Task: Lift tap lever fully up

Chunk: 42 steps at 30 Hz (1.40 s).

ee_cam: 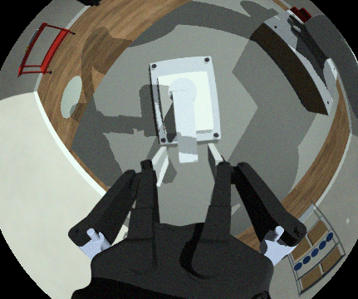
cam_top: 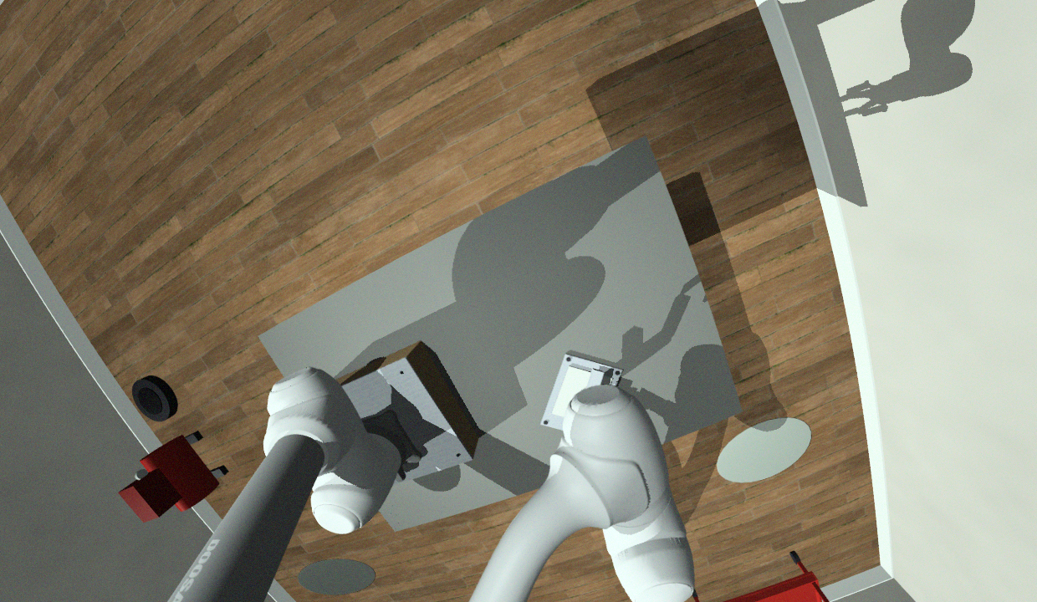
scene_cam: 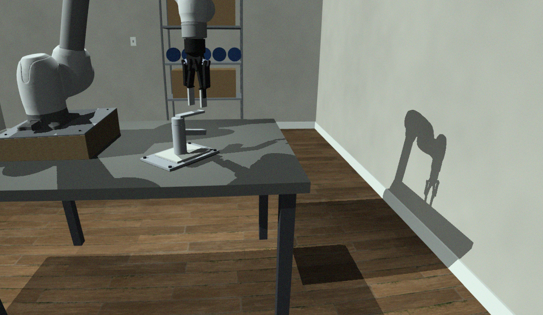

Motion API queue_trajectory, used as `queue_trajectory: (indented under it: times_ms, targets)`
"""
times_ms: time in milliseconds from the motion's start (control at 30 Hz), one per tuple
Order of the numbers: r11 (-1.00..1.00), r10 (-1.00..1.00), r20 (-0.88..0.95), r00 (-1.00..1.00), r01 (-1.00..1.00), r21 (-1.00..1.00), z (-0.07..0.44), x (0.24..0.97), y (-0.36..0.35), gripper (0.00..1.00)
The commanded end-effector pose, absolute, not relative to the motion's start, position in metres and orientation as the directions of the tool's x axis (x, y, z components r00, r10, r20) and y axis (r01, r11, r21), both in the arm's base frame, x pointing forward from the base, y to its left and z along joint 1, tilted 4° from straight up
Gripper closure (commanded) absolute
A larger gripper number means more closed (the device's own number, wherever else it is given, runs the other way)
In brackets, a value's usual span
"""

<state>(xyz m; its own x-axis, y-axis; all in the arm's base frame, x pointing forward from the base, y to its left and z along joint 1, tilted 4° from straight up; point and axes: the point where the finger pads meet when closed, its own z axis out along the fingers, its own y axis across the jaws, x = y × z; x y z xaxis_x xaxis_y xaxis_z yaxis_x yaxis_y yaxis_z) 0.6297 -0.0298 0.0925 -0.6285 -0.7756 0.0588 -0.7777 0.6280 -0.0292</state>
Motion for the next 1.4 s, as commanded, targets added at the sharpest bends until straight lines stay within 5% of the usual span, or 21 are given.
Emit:
queue_trajectory:
  times_ms: [0, 1367]
  targets:
    - [0.628, -0.776, 0.059, -0.628, -0.778, -0.029, 0.0907, 0.6297, -0.0299, 0.59]
    - [0.628, -0.776, 0.059, -0.628, -0.778, -0.029, 0.0860, 0.6296, -0.0302, 0.59]
